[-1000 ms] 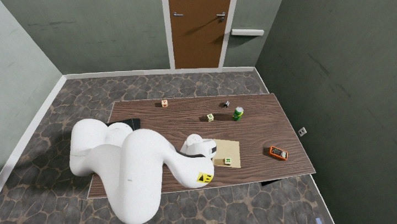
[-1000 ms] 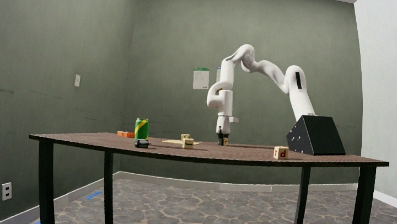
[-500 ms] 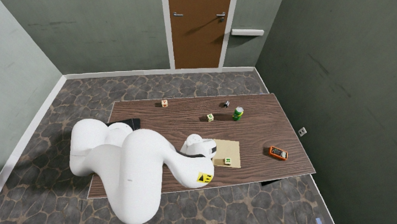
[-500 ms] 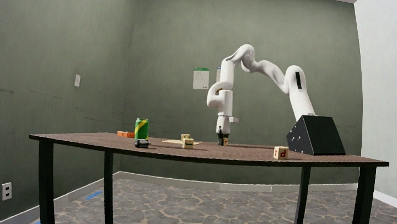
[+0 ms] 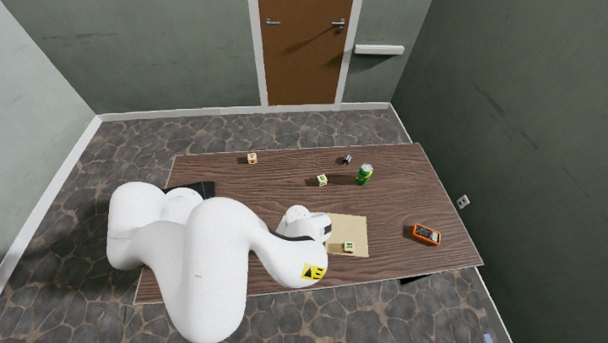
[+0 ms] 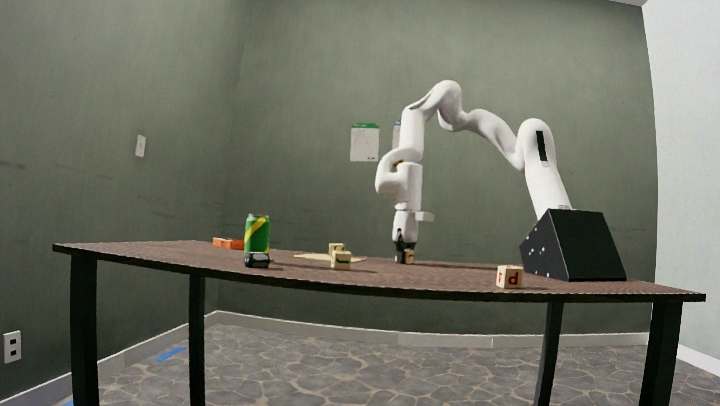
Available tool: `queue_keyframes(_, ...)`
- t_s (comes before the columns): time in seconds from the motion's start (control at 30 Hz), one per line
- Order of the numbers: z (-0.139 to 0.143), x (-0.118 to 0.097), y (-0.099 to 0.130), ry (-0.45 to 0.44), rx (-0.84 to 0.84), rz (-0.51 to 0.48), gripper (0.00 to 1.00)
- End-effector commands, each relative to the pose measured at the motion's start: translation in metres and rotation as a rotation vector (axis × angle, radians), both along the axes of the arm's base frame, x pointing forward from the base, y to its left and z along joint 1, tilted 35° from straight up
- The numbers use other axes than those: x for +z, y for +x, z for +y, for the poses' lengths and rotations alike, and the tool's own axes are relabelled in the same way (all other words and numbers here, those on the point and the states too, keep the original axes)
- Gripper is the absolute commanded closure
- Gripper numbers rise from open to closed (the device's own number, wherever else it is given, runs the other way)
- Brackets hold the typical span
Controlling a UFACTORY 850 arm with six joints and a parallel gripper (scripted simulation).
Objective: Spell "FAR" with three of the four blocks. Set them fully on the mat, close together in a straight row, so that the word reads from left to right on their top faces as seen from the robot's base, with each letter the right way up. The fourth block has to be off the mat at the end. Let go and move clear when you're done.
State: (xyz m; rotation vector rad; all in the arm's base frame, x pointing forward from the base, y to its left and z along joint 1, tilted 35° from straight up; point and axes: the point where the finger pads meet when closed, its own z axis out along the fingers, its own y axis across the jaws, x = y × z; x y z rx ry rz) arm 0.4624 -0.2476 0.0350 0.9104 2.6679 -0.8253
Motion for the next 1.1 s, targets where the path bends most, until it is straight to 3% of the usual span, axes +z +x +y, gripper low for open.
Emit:
queue_keyframes(0.0,0.003,0.005,0.001,0.000,0.001,-0.002,0.56)
queue_keyframes(0.1,0.009,0.013,0.001,0.000,0.001,-0.002,0.56)
queue_keyframes(0.5,0.053,0.077,0.000,0.000,0.001,-0.002,0.56)
queue_keyframes(1.07,0.056,0.082,0.001,-0.001,0.006,0.002,0.56)
